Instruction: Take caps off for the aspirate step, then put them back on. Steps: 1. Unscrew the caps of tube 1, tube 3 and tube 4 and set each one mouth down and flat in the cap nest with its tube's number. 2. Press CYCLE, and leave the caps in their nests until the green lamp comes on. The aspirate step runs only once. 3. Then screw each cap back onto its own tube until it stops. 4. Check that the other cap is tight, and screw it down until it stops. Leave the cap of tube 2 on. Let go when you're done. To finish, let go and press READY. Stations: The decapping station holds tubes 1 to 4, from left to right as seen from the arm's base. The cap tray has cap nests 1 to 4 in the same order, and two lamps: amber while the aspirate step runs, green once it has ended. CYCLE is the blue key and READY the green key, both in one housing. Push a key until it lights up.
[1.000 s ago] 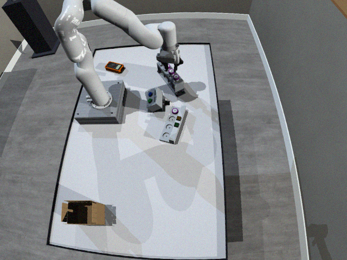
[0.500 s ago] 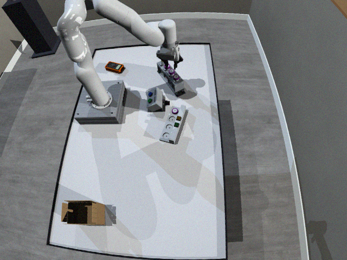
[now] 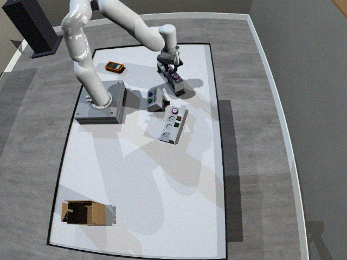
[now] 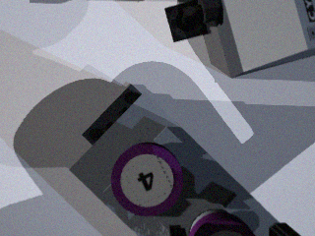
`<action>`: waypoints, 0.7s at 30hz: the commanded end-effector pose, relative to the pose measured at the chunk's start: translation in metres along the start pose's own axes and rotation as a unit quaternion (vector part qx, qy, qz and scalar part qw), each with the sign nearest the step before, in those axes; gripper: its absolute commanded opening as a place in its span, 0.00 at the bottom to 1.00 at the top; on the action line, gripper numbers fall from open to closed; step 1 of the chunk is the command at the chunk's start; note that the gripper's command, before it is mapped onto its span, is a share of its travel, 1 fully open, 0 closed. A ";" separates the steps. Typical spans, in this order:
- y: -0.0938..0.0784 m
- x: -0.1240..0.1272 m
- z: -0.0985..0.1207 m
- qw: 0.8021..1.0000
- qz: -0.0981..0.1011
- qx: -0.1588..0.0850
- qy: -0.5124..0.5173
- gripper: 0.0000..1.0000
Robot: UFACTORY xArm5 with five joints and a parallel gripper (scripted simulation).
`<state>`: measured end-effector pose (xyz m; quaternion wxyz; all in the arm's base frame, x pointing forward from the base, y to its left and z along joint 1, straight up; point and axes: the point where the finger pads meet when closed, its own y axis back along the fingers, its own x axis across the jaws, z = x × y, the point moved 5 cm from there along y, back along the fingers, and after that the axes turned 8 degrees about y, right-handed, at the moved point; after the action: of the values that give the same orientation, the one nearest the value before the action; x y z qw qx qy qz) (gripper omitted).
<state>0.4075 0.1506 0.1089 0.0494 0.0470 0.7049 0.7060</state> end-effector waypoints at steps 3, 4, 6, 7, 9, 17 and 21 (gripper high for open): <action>-0.001 -0.002 0.001 1.000 -0.001 -0.003 0.000 0.46; -0.001 -0.002 0.001 1.000 -0.001 -0.003 0.000 0.46; -0.001 -0.002 0.001 1.000 -0.001 -0.003 0.000 0.46; -0.002 -0.002 0.001 1.000 -0.001 -0.003 0.000 0.46; -0.003 -0.001 0.001 1.000 -0.001 -0.003 0.000 0.46; -0.007 -0.001 0.001 1.000 -0.001 -0.003 0.000 0.46; -0.009 -0.001 0.001 1.000 -0.001 -0.003 0.000 0.46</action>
<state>0.4079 0.1508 0.1011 0.0498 0.0466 0.7047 0.7062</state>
